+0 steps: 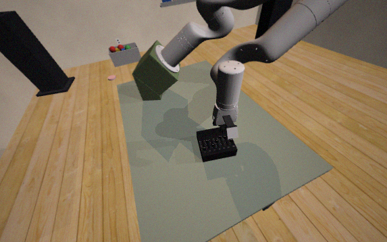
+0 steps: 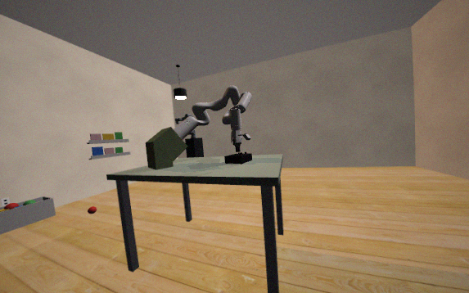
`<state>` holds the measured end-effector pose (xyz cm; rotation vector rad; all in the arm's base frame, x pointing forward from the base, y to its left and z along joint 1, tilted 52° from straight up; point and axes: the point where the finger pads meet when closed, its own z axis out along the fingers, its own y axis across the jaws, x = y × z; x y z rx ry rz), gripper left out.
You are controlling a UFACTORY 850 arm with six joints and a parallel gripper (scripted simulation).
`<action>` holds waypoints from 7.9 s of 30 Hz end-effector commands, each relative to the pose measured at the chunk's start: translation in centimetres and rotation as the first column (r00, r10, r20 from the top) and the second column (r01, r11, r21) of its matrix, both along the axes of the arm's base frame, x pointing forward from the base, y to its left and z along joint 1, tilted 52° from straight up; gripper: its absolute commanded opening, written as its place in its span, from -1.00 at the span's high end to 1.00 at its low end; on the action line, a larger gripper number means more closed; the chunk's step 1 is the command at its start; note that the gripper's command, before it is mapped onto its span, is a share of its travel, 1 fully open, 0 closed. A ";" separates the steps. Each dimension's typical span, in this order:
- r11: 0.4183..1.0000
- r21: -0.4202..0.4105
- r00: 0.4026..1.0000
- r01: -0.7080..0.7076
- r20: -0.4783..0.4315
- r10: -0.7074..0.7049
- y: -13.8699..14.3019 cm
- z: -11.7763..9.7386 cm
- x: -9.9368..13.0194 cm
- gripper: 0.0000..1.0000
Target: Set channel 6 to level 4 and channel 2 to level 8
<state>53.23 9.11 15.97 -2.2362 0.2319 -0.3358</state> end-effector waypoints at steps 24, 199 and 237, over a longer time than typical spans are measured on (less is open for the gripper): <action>1.000 0.000 1.000 0.001 0.001 -0.001 -0.1 0.0 0.1 1.00; 1.000 0.000 1.000 0.001 0.001 -0.001 0.0 -0.2 3.2 1.00; 1.000 0.000 1.000 0.001 0.001 -0.001 0.0 -0.2 2.5 1.00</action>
